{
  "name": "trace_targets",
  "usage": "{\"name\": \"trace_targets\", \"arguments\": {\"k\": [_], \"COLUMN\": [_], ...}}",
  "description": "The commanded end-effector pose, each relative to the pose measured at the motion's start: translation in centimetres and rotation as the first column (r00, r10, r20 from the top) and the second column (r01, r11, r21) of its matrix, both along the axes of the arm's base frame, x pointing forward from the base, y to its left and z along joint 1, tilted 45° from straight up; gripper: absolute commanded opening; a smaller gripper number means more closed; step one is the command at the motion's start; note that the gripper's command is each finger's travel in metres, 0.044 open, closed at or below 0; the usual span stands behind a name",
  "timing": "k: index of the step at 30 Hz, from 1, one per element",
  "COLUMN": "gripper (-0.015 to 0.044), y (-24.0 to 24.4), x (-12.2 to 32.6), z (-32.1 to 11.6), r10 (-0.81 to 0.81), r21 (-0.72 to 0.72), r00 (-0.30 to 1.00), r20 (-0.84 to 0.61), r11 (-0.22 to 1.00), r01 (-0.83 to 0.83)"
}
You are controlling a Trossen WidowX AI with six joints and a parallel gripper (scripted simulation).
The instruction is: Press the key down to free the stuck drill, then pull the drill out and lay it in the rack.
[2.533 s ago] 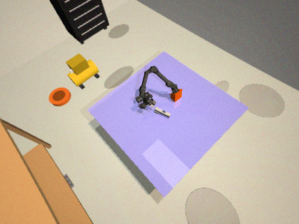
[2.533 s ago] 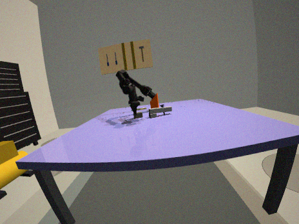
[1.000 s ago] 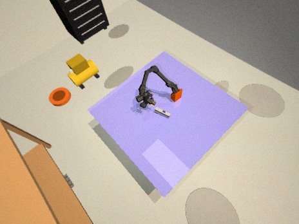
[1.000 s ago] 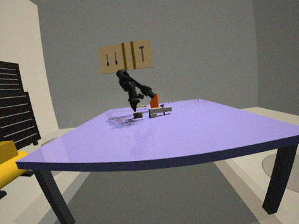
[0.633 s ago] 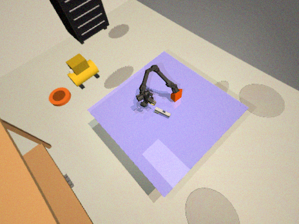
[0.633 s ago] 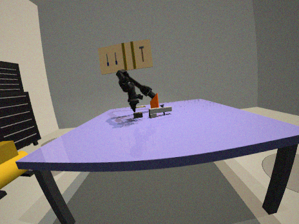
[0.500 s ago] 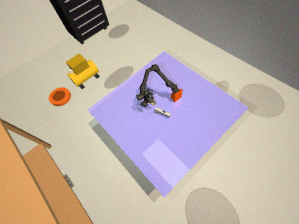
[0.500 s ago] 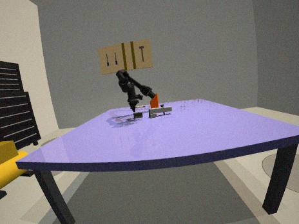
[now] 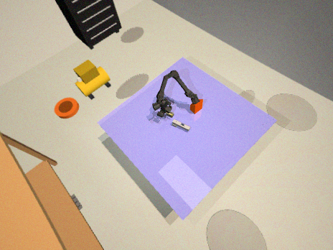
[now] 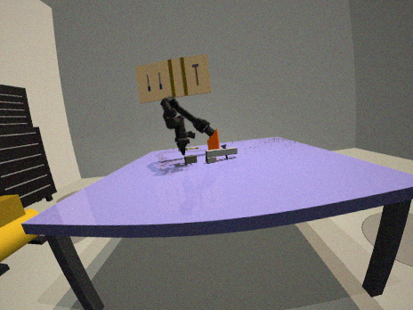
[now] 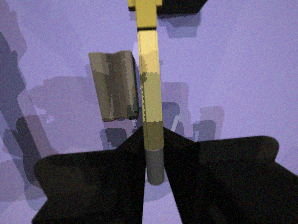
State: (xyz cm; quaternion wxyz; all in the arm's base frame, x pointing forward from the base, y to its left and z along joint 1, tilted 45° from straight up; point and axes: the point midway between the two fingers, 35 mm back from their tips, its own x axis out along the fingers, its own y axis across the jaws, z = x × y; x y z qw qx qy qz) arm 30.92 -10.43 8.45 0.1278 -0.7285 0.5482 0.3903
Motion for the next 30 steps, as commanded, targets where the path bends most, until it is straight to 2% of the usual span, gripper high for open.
{"name": "trace_targets", "arguments": {"k": [1,17,30], "gripper": [0.0000,0.0000,0.0000], "y": [-0.4,-1.7,-3.4], "x": [-0.6,-2.6,-2.3], "z": [0.3,1.4,-0.1], "r10": [0.004,0.004,0.004], "r21": [0.002,0.001,0.000], "r00": [1.000,1.000,1.000], "r20": [0.003,0.002,0.002], "r11": [1.000,1.000,1.000], "r01": [-0.004,-0.004,-0.004]}}
